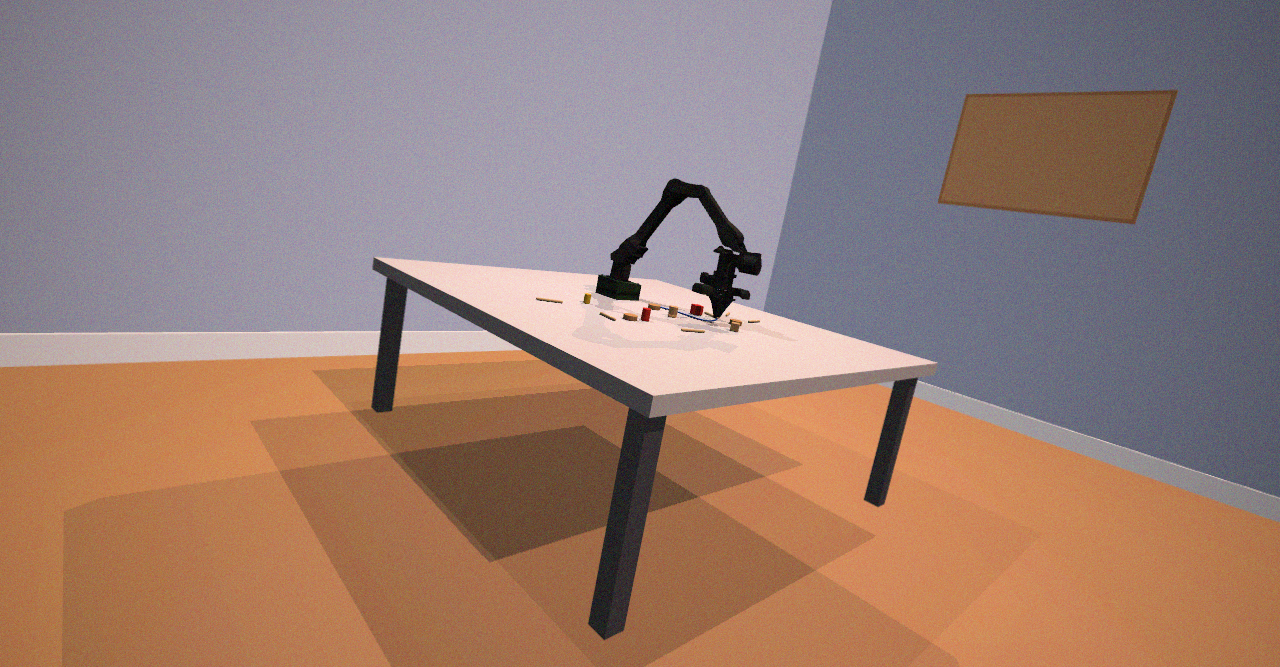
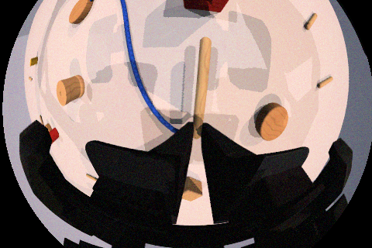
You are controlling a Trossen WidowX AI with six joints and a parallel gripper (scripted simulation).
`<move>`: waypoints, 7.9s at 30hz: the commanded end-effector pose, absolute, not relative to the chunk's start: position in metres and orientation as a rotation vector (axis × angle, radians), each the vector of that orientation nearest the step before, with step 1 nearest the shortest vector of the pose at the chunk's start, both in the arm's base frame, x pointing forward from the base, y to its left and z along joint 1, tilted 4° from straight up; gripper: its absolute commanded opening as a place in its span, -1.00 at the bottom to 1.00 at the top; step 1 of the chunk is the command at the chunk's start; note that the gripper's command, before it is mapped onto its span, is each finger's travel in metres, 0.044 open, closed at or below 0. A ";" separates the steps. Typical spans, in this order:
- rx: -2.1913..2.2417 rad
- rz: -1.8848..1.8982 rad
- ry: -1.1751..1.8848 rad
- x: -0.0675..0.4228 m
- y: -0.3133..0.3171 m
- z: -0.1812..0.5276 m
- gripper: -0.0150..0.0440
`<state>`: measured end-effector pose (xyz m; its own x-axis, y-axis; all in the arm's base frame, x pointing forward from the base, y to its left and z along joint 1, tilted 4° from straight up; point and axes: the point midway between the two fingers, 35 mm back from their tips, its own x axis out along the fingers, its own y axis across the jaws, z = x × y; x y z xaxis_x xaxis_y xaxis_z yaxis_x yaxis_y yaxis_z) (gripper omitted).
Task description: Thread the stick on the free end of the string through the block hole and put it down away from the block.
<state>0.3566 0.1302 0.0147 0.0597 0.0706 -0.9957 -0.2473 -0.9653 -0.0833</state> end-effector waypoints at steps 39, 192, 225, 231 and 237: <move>-2.110 1.994 0.190 0.309 0.140 0.011 -0.49; 0.268 -0.147 1.533 0.218 0.167 0.016 -0.07; 0.262 -0.140 1.521 0.215 0.166 0.004 -0.49; 0.265 -0.138 1.519 0.214 0.166 0.004 -0.49; 0.267 -0.137 1.520 0.207 0.168 0.004 -0.49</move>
<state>0.2104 0.1678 0.0046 0.0479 0.0799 -0.9957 0.2501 0.9641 0.0894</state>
